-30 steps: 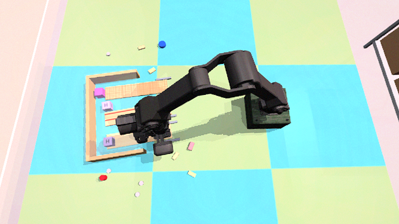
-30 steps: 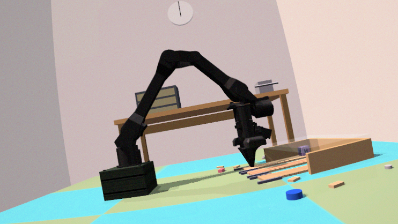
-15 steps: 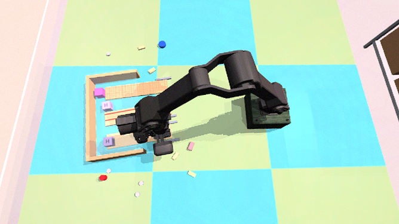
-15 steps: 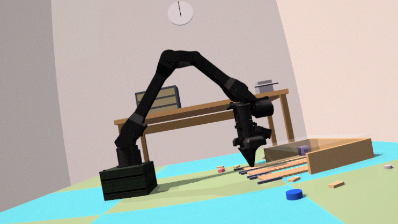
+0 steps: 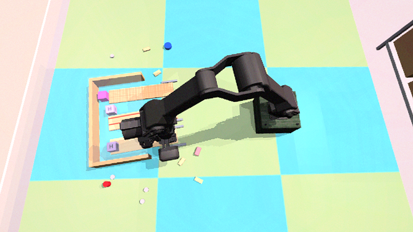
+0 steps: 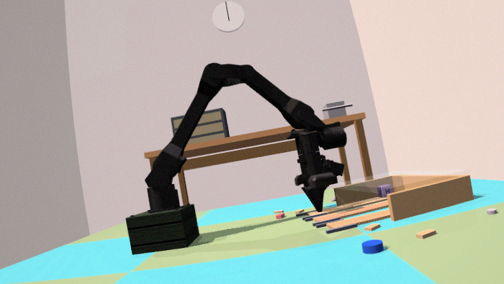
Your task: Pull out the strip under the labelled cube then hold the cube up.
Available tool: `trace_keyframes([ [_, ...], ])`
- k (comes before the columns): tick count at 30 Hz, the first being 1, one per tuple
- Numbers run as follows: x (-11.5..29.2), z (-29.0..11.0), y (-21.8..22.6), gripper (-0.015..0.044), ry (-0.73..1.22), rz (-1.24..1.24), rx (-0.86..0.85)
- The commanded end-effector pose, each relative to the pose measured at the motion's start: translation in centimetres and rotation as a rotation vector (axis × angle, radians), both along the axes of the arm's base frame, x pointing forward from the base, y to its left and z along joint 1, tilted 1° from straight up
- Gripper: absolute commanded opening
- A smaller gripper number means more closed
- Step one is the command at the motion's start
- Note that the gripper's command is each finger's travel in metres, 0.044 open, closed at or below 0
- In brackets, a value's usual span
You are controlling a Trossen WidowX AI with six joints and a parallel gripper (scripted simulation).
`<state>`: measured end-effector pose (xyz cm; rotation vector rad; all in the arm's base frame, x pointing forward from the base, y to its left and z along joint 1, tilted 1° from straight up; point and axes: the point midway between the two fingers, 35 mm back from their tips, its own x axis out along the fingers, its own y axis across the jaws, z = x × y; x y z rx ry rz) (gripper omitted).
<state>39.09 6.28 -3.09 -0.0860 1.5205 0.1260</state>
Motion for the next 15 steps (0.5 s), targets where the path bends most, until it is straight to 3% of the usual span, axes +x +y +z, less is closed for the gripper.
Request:
trace_keyframes([
  [1,0.0,-0.5,0.0,0.0,0.003,-0.002,-0.003],
  [15,-1.4,-0.6,-0.2,0.0,0.004,-0.002,-0.003],
])
